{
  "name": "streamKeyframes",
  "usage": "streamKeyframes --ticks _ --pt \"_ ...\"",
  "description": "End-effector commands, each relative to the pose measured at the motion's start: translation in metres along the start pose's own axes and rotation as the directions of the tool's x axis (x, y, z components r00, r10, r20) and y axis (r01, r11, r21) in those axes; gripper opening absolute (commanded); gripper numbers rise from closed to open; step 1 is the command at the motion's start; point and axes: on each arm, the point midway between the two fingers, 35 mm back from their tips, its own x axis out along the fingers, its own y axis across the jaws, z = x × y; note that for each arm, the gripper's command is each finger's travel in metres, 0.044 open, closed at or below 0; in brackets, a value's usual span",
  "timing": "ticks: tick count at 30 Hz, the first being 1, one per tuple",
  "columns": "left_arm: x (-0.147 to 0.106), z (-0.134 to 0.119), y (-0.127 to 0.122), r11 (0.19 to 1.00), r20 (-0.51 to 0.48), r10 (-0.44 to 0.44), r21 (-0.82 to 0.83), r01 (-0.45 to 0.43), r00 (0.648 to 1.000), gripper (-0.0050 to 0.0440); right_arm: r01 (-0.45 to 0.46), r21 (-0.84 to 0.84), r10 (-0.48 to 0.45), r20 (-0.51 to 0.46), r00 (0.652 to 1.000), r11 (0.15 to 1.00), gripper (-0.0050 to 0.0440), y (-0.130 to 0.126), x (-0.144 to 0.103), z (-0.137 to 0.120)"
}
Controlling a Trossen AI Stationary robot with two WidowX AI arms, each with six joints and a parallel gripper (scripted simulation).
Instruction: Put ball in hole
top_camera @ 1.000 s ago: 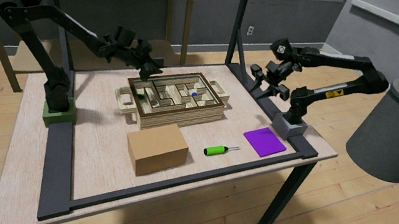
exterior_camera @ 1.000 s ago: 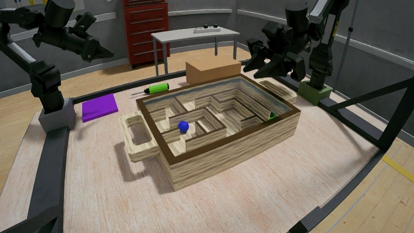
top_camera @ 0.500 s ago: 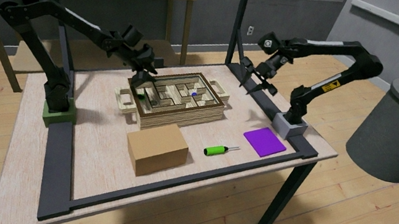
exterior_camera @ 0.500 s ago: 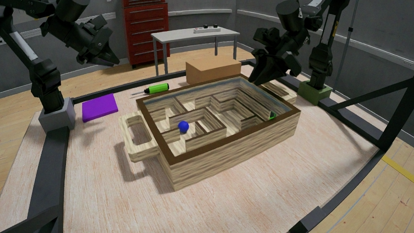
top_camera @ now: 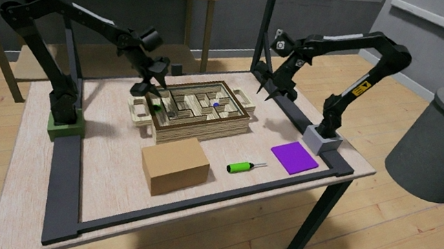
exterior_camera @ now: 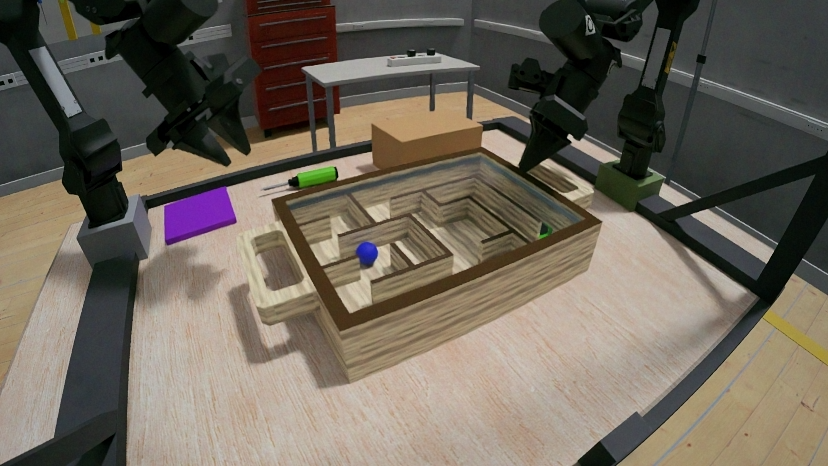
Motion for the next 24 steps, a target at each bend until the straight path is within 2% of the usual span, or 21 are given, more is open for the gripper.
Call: streamKeyframes --ticks 1,9,13,15,16,17,18,19,21,24 --pt "0.005 -0.016 -0.02 0.989 -0.089 0.021 -0.143 -0.034 0.996 0.0185 0.073 0.133 -0.066 -0.057 0.996 0.988 0.0185 -0.006 -0.011 0.0" --pt "0.025 -0.048 -0.033 0.896 -0.251 0.113 -0.392 -0.208 0.961 0.0185 0.276 0.351 -0.225 -0.179 0.958 0.895 0.0185 -0.033 -0.032 -0.013" --pt "0.026 -0.049 -0.033 0.882 -0.263 0.119 -0.415 -0.224 0.957 0.0185 0.302 0.365 -0.245 -0.194 0.95 0.881 0.0185 -0.037 -0.034 -0.016" --pt "0.03 -0.056 -0.035 0.857 -0.289 0.138 -0.444 -0.26 0.947 0.0185 0.326 0.397 -0.262 -0.207 0.942 0.858 0.0185 -0.039 -0.039 -0.016" --pt "0.033 -0.061 -0.04 0.831 -0.315 0.142 -0.477 -0.285 0.939 0.0185 0.352 0.428 -0.282 -0.22 0.934 0.832 0.0185 -0.043 -0.044 -0.017" --pt "0.036 -0.066 -0.042 0.801 -0.338 0.155 -0.507 -0.319 0.928 0.0185 0.428 0.437 -0.342 -0.264 0.902 0.791 0.0185 -0.059 -0.039 -0.03" --pt "0.039 -0.071 -0.044 0.771 -0.36 0.167 -0.533 -0.349 0.918 0.0185 0.465 0.456 -0.371 -0.285 0.884 0.759 0.0185 -0.068 -0.036 -0.039" --pt "0.041 -0.076 -0.044 0.741 -0.379 0.18 -0.554 -0.378 0.908 0.0185 0.461 0.489 -0.366 -0.283 0.887 0.74 0.0185 -0.067 -0.039 -0.037" --pt "0.045 -0.083 -0.045 0.687 -0.412 0.199 -0.589 -0.426 0.889 0.0185 0.499 0.523 -0.395 -0.305 0.866 0.691 0.0185 -0.074 -0.041 -0.041" --pt "0.049 -0.088 -0.045 0.643 -0.434 0.215 -0.611 -0.462 0.875 0.0185 0.523 0.547 -0.413 -0.32 0.852 0.654 0.0185 -0.079 -0.044 -0.045"
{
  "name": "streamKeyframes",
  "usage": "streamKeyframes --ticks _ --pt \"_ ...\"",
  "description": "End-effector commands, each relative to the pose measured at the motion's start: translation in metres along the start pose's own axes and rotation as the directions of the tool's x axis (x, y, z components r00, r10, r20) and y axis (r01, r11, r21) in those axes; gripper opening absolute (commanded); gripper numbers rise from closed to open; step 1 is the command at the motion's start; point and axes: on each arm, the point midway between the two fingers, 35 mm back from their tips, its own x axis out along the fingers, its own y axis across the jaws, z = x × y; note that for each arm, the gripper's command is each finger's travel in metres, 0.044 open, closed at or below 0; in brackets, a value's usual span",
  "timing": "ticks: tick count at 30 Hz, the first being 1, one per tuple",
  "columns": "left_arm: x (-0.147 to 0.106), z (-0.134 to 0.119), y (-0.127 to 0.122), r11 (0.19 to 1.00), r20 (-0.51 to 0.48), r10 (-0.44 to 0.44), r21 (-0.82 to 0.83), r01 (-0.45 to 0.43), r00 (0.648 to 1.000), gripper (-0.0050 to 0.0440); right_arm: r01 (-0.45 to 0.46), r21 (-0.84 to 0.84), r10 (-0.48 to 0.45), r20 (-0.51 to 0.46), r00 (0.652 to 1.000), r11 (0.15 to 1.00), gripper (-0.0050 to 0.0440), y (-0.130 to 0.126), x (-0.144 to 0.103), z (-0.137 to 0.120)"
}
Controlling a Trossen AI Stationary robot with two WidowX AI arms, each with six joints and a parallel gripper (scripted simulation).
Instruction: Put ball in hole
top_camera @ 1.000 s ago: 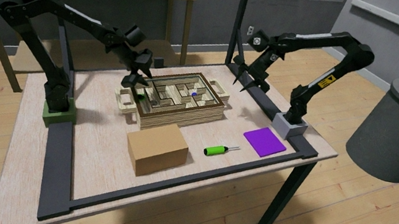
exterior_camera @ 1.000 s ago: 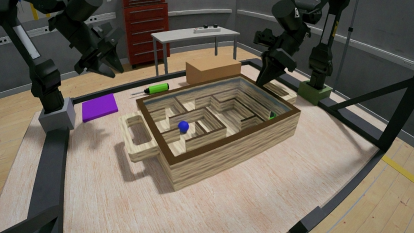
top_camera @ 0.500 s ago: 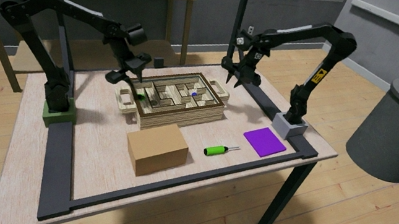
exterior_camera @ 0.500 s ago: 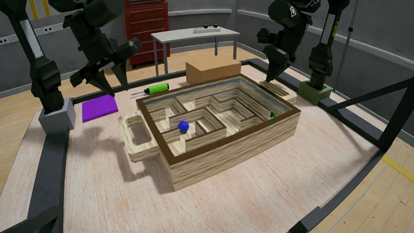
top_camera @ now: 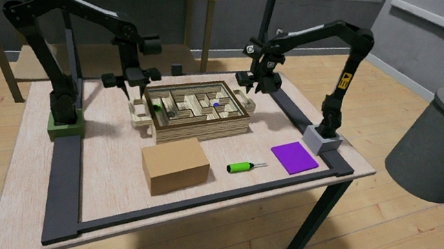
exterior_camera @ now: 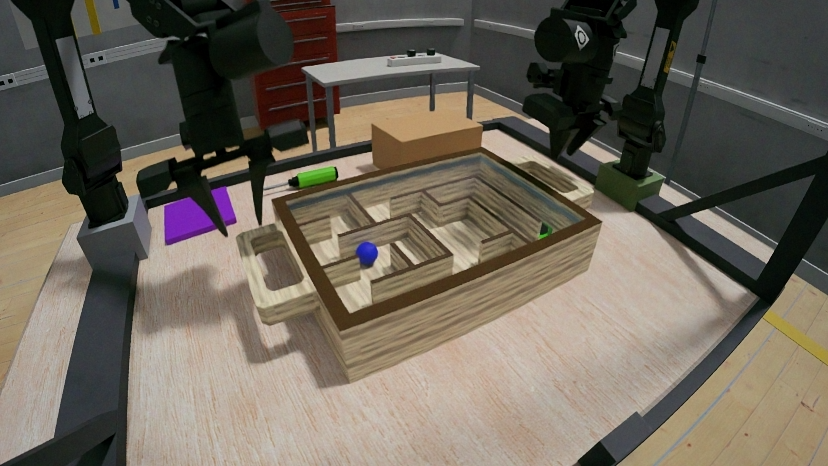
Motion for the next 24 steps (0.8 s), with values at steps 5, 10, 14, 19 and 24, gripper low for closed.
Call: streamKeyframes --ticks 5,10,14,19,24 --pt "0.002 -0.015 -0.005 0.994 -0.04 0.039 -0.101 -0.043 0.998 0.0185 0.067 0.086 -0.066 -0.011 0.998 0.994 0.0185 -0.014 0.005 0.0" --pt "0.009 -0.006 0.001 0.998 -0.014 0.033 -0.061 -0.033 0.999 0.0185 0.04 0.049 -0.04 -0.002 0.999 0.998 0.0185 -0.008 0.004 0.0" --pt "0.018 -0.006 0.001 0.997 -0.012 0.035 -0.067 -0.035 0.999 0.0185 0.04 0.049 -0.04 -0.002 0.999 0.998 0.0185 -0.008 0.004 0.0" --pt "0.028 -0.006 0.002 0.997 -0.013 0.035 -0.068 -0.036 0.999 0.0185 0.04 0.05 -0.04 -0.002 0.999 0.998 0.0185 -0.008 0.004 0.0" --pt "0.034 -0.007 0.002 0.997 -0.015 0.035 -0.069 -0.036 0.999 0.0185 0.041 0.051 -0.041 -0.002 0.999 0.998 0.0185 -0.009 0.004 0.0"
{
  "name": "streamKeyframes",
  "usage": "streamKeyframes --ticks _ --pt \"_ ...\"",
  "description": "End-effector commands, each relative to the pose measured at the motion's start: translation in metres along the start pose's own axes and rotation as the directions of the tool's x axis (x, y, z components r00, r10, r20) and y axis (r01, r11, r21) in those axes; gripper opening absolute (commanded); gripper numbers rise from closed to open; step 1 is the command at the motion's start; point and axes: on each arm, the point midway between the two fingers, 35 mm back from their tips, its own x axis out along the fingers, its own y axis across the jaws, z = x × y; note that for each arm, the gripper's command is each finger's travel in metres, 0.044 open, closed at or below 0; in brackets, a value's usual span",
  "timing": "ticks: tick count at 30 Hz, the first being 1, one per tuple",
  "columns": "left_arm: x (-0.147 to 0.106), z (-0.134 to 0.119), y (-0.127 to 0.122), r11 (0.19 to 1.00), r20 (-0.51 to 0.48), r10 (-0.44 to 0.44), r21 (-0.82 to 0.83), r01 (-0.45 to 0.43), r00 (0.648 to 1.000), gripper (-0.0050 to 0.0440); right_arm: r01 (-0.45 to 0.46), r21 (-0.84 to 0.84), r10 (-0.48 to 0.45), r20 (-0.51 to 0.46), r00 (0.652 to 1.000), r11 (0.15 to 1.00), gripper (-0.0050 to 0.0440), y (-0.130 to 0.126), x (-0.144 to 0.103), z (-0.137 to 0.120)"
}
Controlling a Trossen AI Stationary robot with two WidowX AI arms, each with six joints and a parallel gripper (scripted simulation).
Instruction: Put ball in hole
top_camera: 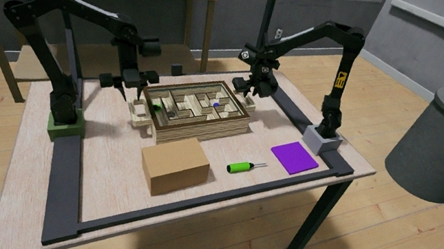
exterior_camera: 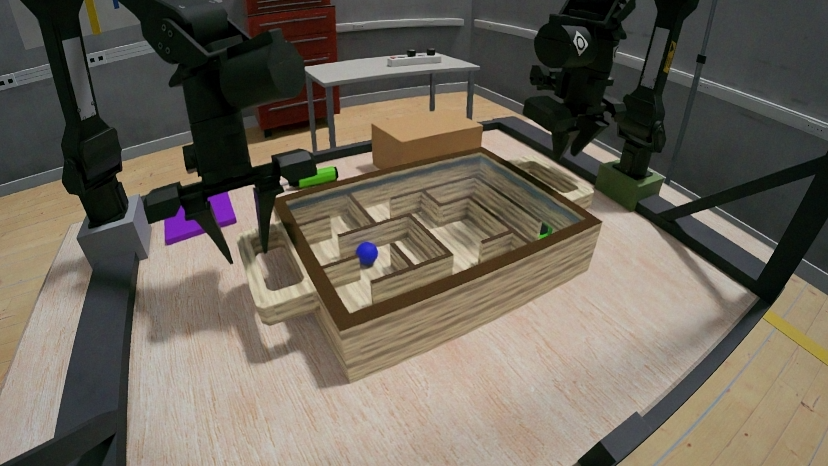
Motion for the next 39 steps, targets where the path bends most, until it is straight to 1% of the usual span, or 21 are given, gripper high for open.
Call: streamKeyframes --ticks 1,11,14,17,39 --pt "0.007 -0.001 0.001 1.0 -0.003 -0.004 0.001 0.004 1.0 0.0185 0.002 -0.003 -0.002 0.002 1.0 1.0 0.0185 -0.001 0.001 0.0" --pt "0.026 -0.002 0.0 1.0 -0.006 -0.006 0.001 0.006 1.0 0.0185 0.002 -0.003 -0.002 0.002 1.0 1.0 0.0185 -0.001 0.001 0.0" --pt "0.026 -0.002 0.0 1.0 -0.007 -0.006 0.001 0.006 1.0 0.0185 0.002 -0.003 -0.002 0.002 1.0 1.0 0.0185 -0.001 0.001 0.0" --pt "0.018 -0.011 -0.006 1.0 -0.033 -0.03 0.006 0.03 0.999 0.0185 0.002 -0.001 -0.002 0.003 1.0 1.0 0.0185 -0.001 0.005 0.001" --pt "0.017 -0.011 -0.006 0.999 -0.035 -0.031 0.007 0.031 0.999 0.0185 0.003 0.003 -0.003 0.007 1.0 1.0 0.0185 -0.001 0.039 0.001"
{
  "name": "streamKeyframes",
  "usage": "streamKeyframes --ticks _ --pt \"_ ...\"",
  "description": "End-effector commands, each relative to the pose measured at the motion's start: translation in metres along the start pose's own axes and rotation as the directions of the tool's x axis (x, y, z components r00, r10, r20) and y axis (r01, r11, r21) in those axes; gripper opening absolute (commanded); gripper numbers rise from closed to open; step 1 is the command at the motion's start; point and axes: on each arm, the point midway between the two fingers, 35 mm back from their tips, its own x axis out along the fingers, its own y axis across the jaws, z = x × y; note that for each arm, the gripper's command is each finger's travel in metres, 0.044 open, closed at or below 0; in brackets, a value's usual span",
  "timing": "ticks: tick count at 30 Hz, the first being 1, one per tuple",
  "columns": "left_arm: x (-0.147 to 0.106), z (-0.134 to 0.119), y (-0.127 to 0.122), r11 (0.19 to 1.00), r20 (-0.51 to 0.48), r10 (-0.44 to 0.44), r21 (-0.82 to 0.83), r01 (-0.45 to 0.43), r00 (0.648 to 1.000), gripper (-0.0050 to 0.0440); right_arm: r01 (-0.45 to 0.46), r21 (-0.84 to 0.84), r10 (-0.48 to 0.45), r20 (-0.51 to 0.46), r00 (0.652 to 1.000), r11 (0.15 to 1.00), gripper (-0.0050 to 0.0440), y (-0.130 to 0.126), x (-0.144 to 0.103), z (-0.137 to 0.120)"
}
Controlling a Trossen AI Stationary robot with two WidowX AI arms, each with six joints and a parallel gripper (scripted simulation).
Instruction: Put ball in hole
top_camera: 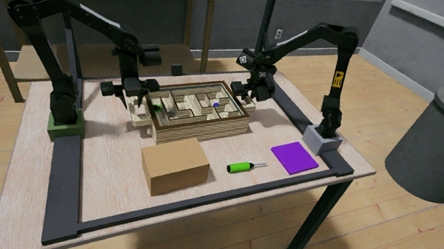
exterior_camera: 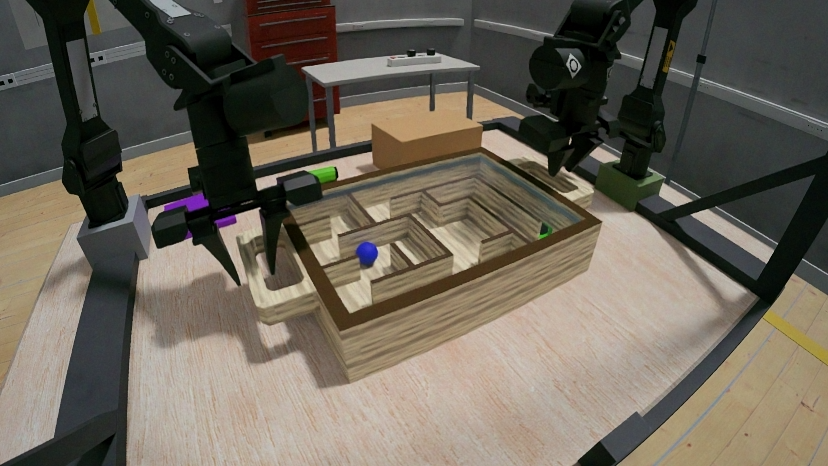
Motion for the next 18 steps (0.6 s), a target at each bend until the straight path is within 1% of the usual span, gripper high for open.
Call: streamKeyframes --ticks 1,7,18 --pt "-0.009 -0.01 -0.006 1.0 -0.029 -0.027 0.007 0.027 0.999 0.0185 0.004 0.0 -0.004 0.006 1.0 1.0 0.0185 -0.001 0.009 0.001" --pt "-0.009 -0.01 -0.006 1.0 -0.029 -0.027 0.007 0.027 0.999 0.0185 0.004 0.001 -0.004 0.007 1.0 1.0 0.0185 -0.001 0.02 0.001" --pt "-0.009 -0.007 -0.004 1.0 -0.021 -0.02 0.009 0.02 1.0 0.0185 0.004 0.001 -0.004 0.003 1.0 1.0 0.0185 -0.001 0.02 0.001"
